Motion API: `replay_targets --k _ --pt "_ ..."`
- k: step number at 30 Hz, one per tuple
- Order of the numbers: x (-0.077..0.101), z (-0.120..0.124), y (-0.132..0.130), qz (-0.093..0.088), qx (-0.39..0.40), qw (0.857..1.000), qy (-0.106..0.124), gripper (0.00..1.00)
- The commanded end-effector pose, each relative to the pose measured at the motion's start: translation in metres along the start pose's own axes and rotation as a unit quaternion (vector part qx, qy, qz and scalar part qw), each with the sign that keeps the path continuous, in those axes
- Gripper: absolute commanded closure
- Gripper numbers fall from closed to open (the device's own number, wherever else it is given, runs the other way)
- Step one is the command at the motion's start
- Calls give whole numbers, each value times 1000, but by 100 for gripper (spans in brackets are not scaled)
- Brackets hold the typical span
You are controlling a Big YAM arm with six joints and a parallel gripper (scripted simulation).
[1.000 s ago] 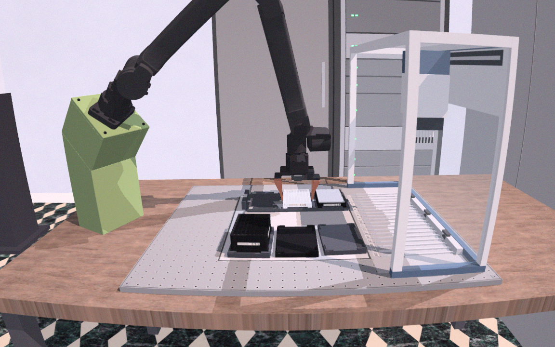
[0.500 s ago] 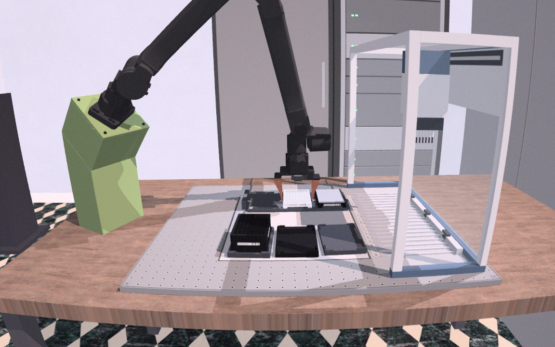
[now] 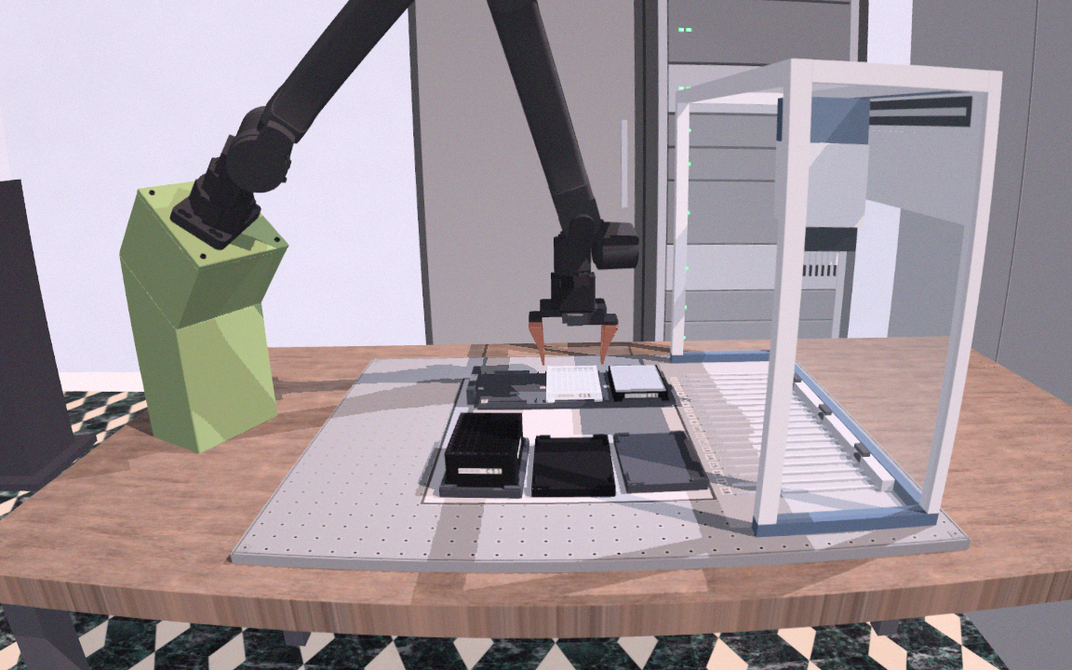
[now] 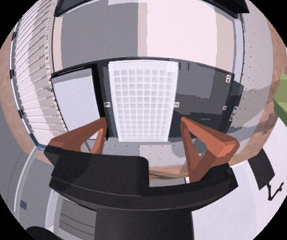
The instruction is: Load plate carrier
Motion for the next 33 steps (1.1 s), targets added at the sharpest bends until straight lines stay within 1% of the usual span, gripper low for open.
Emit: replay_targets --k 1,7,9,10,11,13,14,16,17,20,24,26,27,29,33 --pt "27 3 6 -13 -5 1000 6 4" --pt "47 3 5 -13 -5 1000 6 4" --pt "47 3 5 -13 -5 1000 6 4" --pt "46 -5 7 -11 -12 1000 1 4" --pt "52 0 6 -13 -7 1000 5 4" --pt "60 2 5 -13 -5 1000 6 4" --pt "51 -1 10 -14 -8 1000 4 4" --pt "51 -1 10 -14 -8 1000 4 4" --pt "60 2 0 -23 17 1000 9 20" --pt "62 1 -20 -23 67 997 7 20" --pt "65 -1 -47 -23 133 991 6 20" --pt "65 -1 -47 -23 133 991 6 20" --pt "61 -10 -51 -19 141 990 0 20" --pt "66 -2 -67 -23 182 983 5 20" --pt "69 -4 -93 -23 247 969 4 20"
Point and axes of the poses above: the point where the finger pads meet when closed, its own x axis back along the fingers, its own y axis across the jaws, z = x × y, the point moved 10 cm from there along x, back along the fingers, and after that the axes turned 4 degrees about -x, right-handed, at the moved point
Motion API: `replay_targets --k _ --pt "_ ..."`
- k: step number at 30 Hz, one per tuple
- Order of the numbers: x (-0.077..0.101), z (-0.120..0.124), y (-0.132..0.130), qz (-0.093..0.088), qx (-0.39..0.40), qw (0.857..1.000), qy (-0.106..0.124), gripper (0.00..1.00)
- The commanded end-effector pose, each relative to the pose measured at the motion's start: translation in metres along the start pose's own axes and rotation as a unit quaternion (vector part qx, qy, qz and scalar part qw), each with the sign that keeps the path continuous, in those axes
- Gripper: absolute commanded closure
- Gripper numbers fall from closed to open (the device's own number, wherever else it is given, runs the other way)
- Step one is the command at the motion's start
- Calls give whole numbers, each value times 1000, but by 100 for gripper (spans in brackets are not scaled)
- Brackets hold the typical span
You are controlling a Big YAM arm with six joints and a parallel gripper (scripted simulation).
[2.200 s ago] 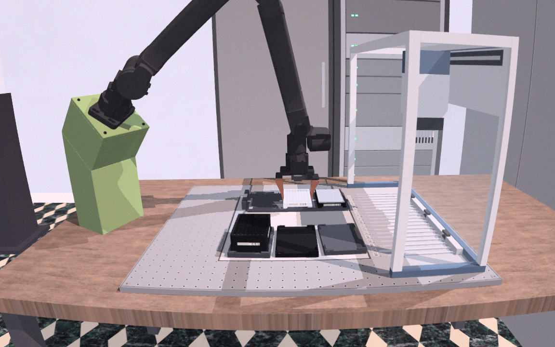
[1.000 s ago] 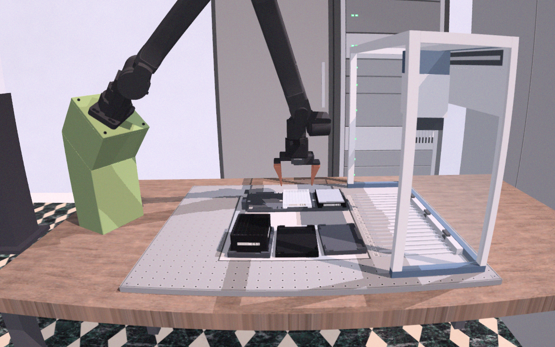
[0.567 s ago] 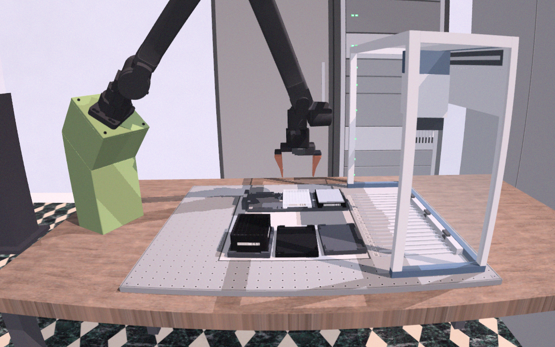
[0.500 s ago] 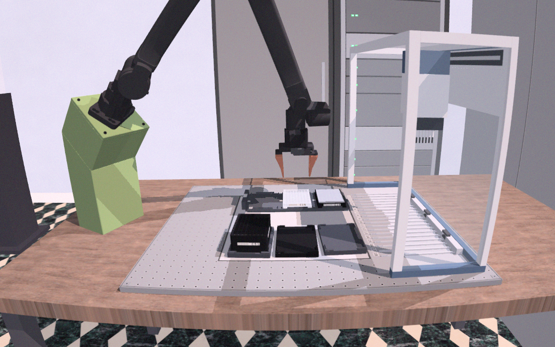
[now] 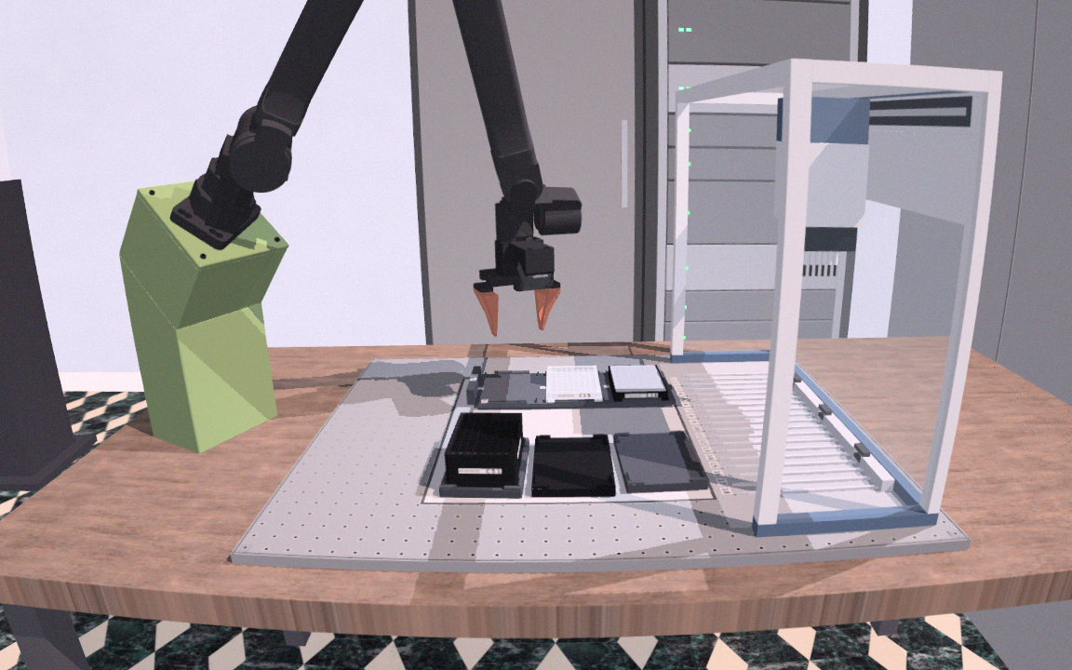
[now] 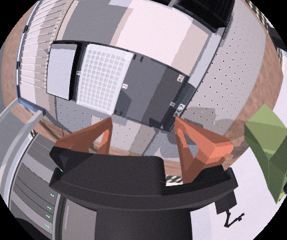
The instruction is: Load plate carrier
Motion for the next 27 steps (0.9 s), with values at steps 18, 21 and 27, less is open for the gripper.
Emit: replay_targets --k 18,21,27 --pt "26 36 -98 -18 322 946 -1 20" --pt "19 29 -90 -13 357 934 -7 20" --pt "23 36 -96 -12 431 902 -1 20"
Point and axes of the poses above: the point where the finger pads meet when closed, its own x axis back along the fingers, its own y axis across the jaws, z = x × y, the point moved 10 cm from there along x, back along the fingers, and after that the axes turned 4 degrees about -x, right-handed, at the moved point
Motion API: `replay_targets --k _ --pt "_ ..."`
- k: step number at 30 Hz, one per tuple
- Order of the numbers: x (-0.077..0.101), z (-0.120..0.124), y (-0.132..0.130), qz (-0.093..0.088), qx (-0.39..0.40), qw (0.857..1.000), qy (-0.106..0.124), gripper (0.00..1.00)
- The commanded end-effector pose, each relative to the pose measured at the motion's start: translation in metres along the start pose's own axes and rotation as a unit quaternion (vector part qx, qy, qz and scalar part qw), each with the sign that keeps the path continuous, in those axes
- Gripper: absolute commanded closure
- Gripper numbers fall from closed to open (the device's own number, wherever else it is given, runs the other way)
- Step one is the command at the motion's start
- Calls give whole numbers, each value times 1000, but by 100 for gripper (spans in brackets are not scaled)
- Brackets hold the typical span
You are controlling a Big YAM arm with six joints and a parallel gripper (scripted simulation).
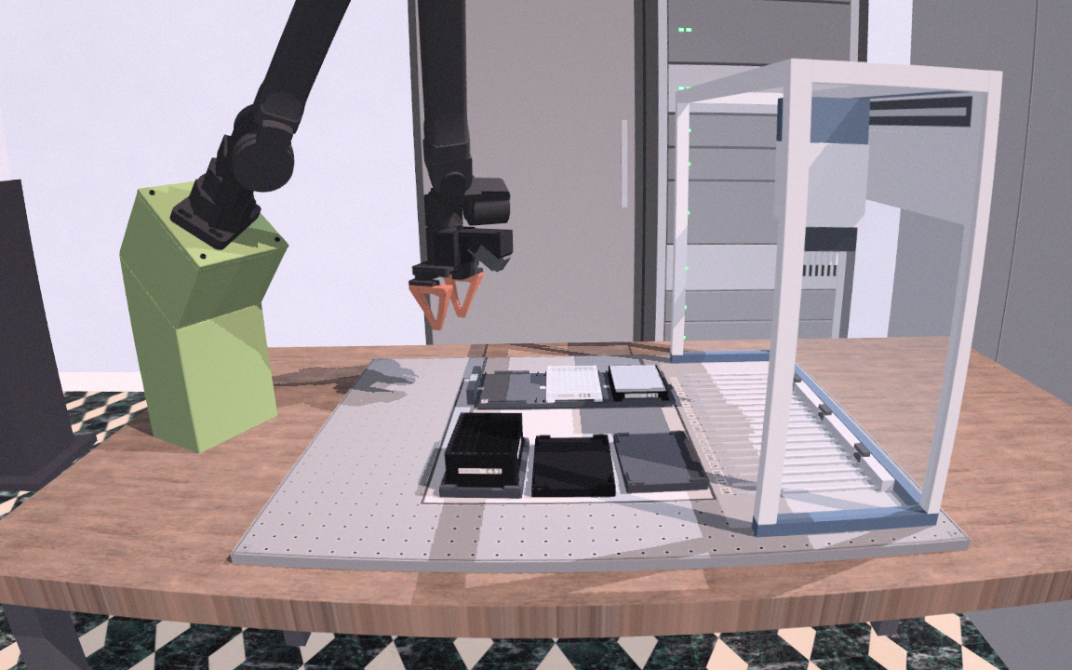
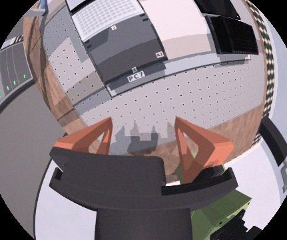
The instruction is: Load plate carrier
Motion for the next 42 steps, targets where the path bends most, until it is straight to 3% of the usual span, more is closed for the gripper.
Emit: replay_targets --k 1,9,17,18,32,34,35,37,42 --pt "5 -3 5 -9 61 998 -8 20" --pt "5 -3 5 -8 193 981 -9 20" --pt "3 -3 4 -5 189 982 -7 20" --pt "-5 -4 1 0 190 982 -5 20" --pt "-43 -4 1 -1 190 982 -4 20" --pt "-43 -4 1 -1 190 982 -4 20" --pt "-41 2 8 -10 200 980 -6 20" --pt "-51 -4 1 -1 190 982 -4 20" --pt "-65 -3 0 -1 190 982 -4 20"
Point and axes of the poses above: the point where the finger pads meet when closed, its own x axis back along the fingers, its own y axis across the jaws, z = x × y, the point moved 10 cm from there along x, back along the fingers, and after that the axes turned 4 degrees about -x, right-handed, at the moved point
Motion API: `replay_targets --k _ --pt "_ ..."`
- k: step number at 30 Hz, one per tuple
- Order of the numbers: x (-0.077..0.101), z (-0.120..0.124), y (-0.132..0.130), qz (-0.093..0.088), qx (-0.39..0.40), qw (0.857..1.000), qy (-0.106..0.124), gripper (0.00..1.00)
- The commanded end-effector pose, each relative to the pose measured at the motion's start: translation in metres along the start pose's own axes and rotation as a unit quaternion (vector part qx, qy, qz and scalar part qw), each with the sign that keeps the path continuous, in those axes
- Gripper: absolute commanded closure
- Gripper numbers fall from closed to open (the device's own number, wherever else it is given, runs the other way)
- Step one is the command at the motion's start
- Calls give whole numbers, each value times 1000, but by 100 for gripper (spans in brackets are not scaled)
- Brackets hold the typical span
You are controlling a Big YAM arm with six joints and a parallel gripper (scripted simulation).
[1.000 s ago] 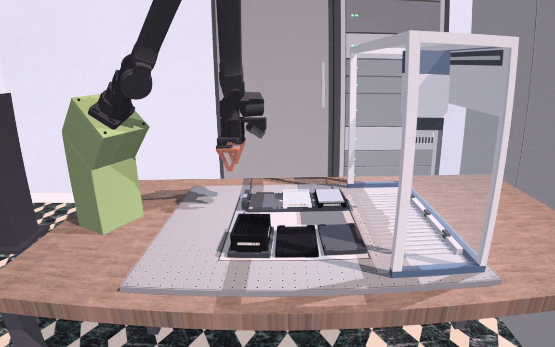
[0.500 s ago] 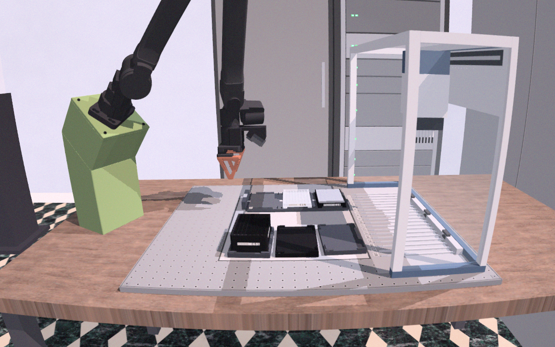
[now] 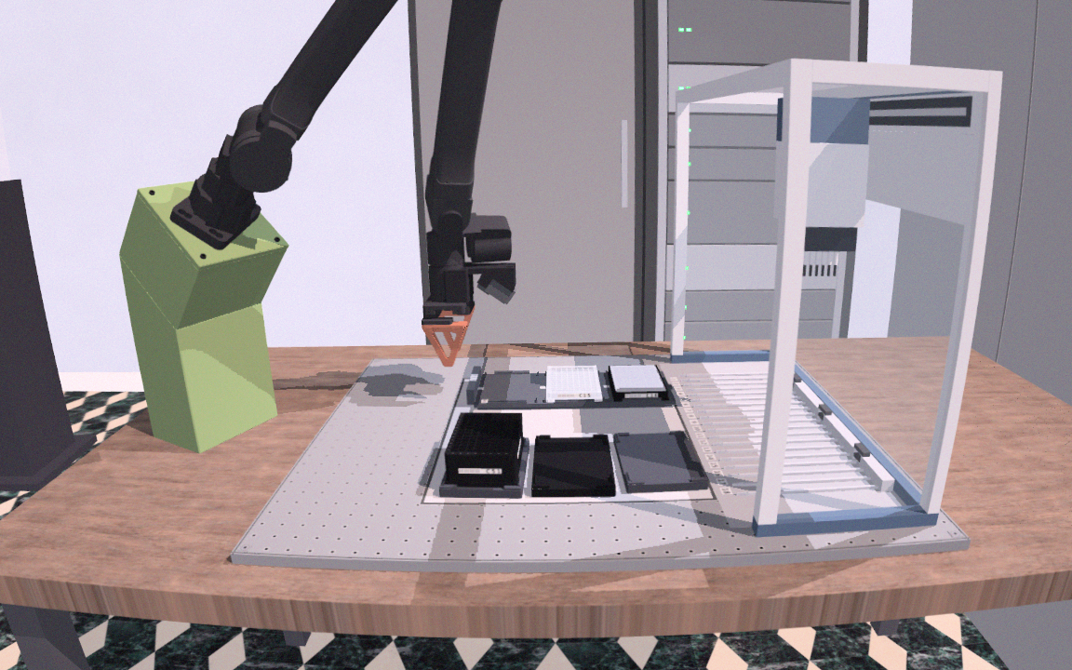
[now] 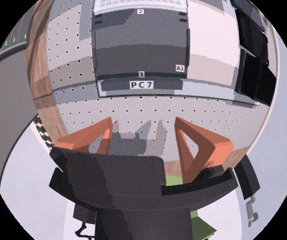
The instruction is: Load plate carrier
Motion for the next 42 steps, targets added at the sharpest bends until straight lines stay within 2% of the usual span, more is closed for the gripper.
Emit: replay_targets --k 1,7,9,10,13,17,22,26,27,30,34,39,42 --pt "-9 -2 1 -1 4 1000 -3 20" --pt "-26 -2 0 -1 4 1000 -3 20" --pt "-26 -2 0 -1 4 1000 -3 20" --pt "-24 -1 9 -9 13 1000 -7 20" --pt "-36 -2 0 -1 4 1000 -3 20" --pt "-30 0 2 -3 6 1000 -4 20" --pt "-42 -2 0 -1 5 1000 -3 20" --pt "-42 -1 4 -4 9 1000 -4 20" --pt "-37 -4 5 -7 8 1000 -8 20" --pt "-48 -2 0 -1 5 1000 -3 20" --pt "-49 0 5 -5 10 1000 -4 20" --pt "-56 -1 1 -1 6 1000 -3 20" --pt "-48 -7 7 -9 7 1000 -13 20"
Point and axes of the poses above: the point where the finger pads meet when closed, its own x axis back along the fingers, its own y axis across the jaws, z = x × y, the point moved 10 cm from there along x, back along the fingers, and after that the axes turned 4 degrees about -x, right-handed, at the moved point
